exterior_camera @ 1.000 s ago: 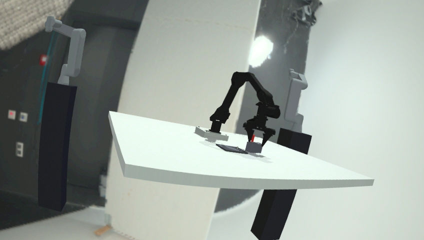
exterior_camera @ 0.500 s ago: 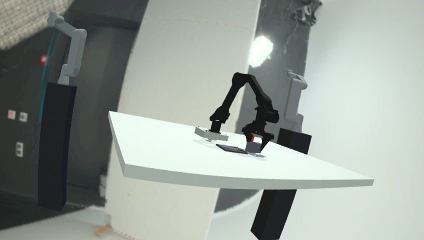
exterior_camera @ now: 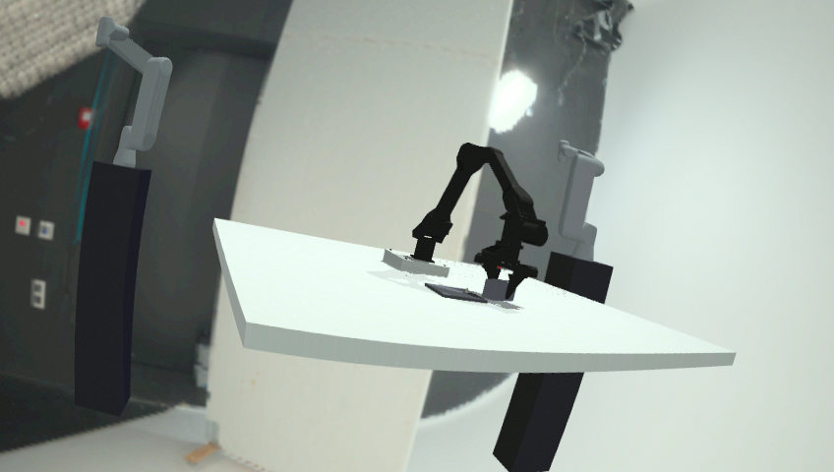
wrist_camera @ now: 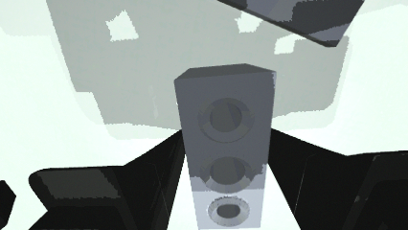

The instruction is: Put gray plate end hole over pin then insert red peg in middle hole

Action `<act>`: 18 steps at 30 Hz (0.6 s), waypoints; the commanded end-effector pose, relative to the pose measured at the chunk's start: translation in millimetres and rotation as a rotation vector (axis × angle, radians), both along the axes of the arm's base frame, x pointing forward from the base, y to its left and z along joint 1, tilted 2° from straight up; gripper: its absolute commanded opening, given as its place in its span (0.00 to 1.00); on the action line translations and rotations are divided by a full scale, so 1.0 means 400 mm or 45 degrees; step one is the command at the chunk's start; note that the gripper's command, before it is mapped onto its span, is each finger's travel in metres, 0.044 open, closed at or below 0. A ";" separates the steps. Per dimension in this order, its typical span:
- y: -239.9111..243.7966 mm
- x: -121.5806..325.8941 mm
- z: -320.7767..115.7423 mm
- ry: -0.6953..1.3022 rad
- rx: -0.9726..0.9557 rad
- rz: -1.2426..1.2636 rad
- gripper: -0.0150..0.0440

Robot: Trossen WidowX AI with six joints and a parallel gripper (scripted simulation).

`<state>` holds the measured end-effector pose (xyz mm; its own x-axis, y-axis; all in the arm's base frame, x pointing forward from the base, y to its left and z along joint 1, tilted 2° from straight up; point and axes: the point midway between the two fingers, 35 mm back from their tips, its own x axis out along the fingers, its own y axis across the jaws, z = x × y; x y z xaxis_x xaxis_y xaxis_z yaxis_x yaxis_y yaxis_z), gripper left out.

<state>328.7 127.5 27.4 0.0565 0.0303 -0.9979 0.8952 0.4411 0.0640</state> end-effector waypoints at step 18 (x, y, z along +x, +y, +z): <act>0.006 -0.004 0.026 -0.016 -0.006 0.072 0.25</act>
<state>326.7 129.5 28.6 0.0570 0.0292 -0.9979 0.8779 0.4746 0.0640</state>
